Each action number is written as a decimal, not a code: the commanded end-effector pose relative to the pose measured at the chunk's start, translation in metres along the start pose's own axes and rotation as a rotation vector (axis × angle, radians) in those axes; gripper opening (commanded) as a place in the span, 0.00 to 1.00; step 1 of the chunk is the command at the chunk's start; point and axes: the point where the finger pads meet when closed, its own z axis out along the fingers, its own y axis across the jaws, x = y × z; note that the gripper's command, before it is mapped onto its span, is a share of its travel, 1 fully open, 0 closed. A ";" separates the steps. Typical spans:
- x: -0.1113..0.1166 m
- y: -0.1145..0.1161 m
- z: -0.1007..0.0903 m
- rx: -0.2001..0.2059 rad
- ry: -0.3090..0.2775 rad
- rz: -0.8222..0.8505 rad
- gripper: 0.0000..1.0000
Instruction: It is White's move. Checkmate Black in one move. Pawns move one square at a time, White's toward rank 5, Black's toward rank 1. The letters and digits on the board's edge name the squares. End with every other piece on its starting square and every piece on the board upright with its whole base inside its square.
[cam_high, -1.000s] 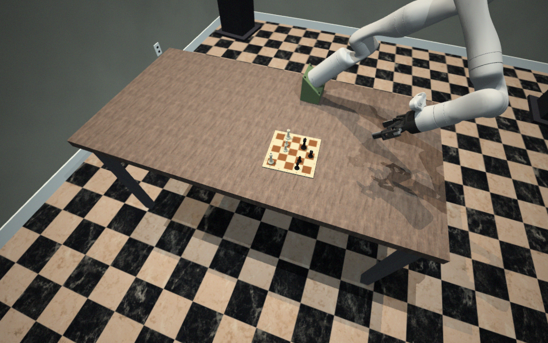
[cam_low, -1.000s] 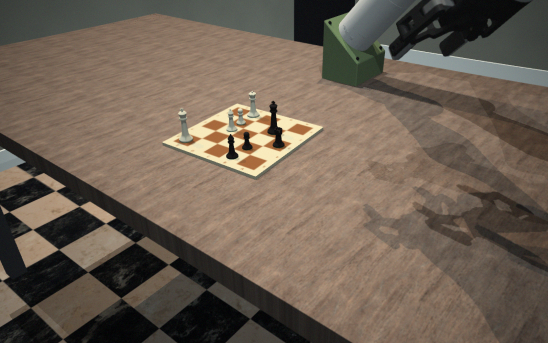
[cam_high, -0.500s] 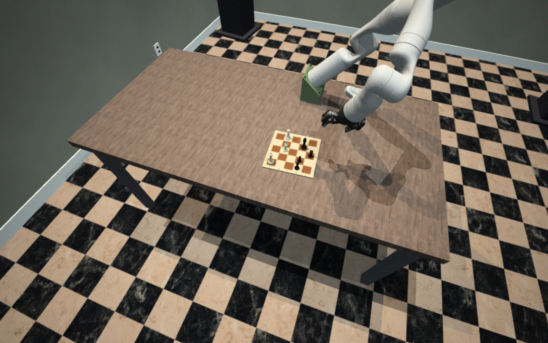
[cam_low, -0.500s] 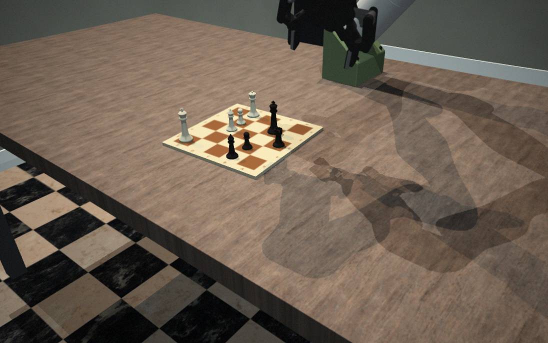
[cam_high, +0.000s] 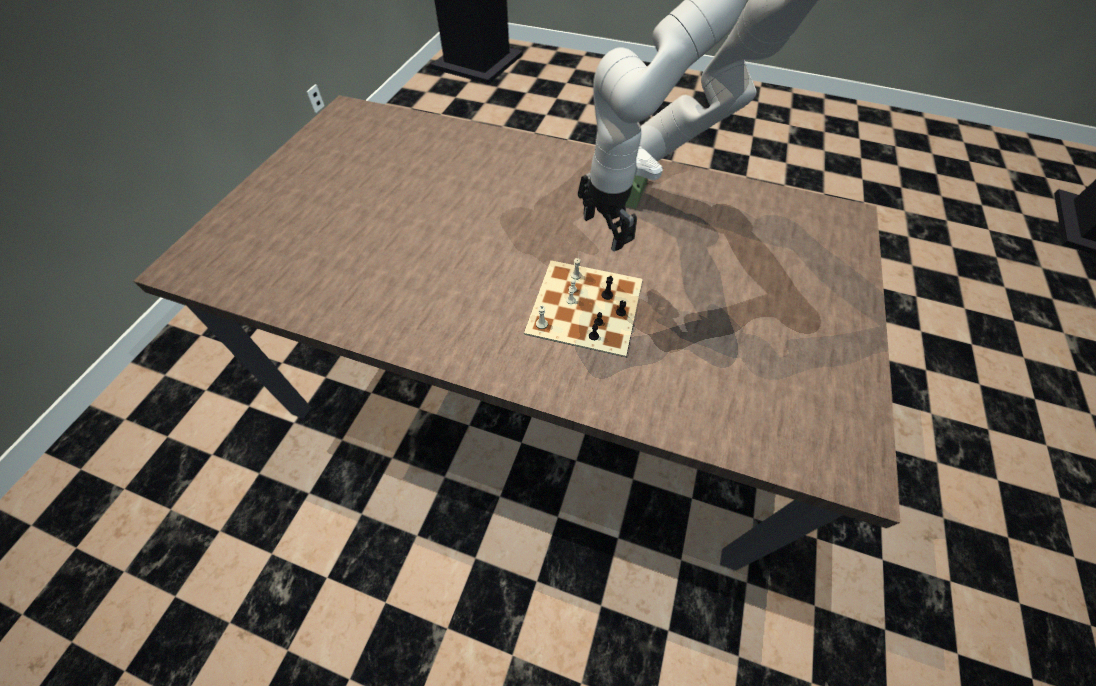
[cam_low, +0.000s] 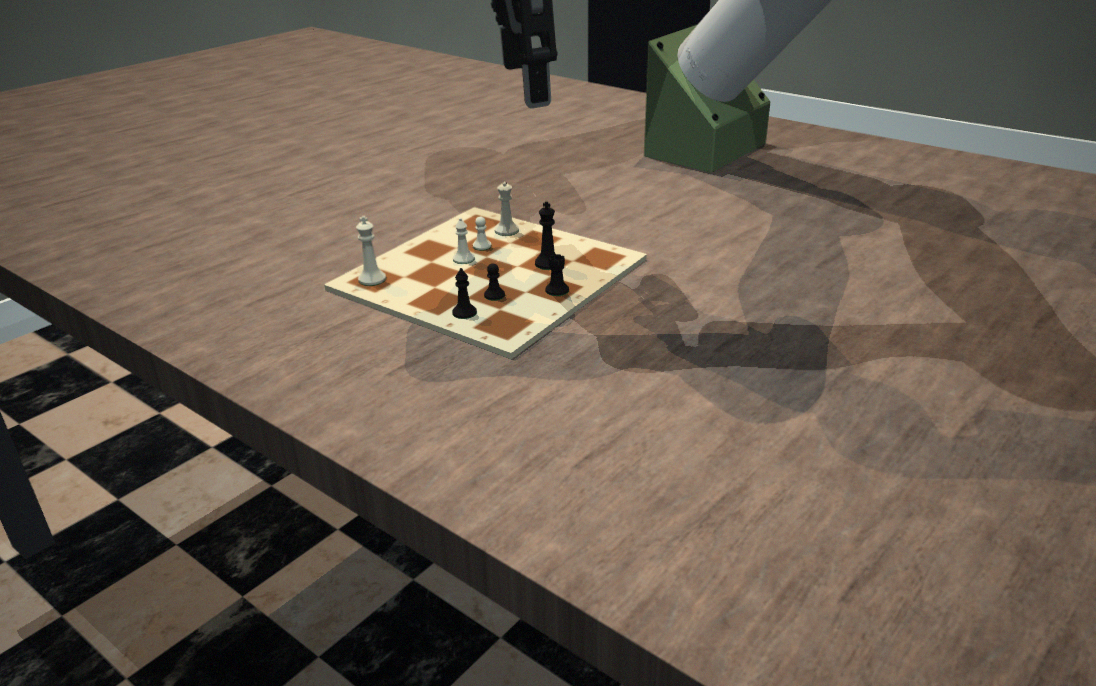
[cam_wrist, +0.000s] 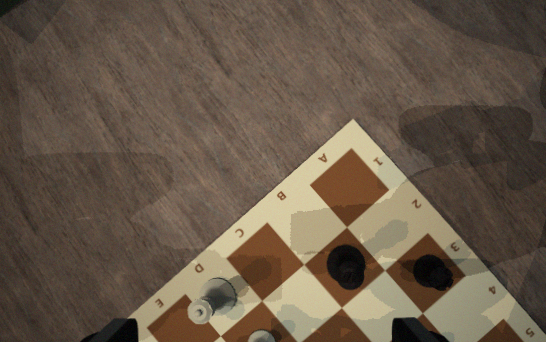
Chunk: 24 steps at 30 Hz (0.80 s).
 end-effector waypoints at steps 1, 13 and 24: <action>-0.009 -0.030 0.003 -0.064 -0.023 0.160 1.00; -0.017 -0.055 0.004 -0.114 -0.052 0.315 1.00; -0.017 -0.055 0.004 -0.114 -0.052 0.315 1.00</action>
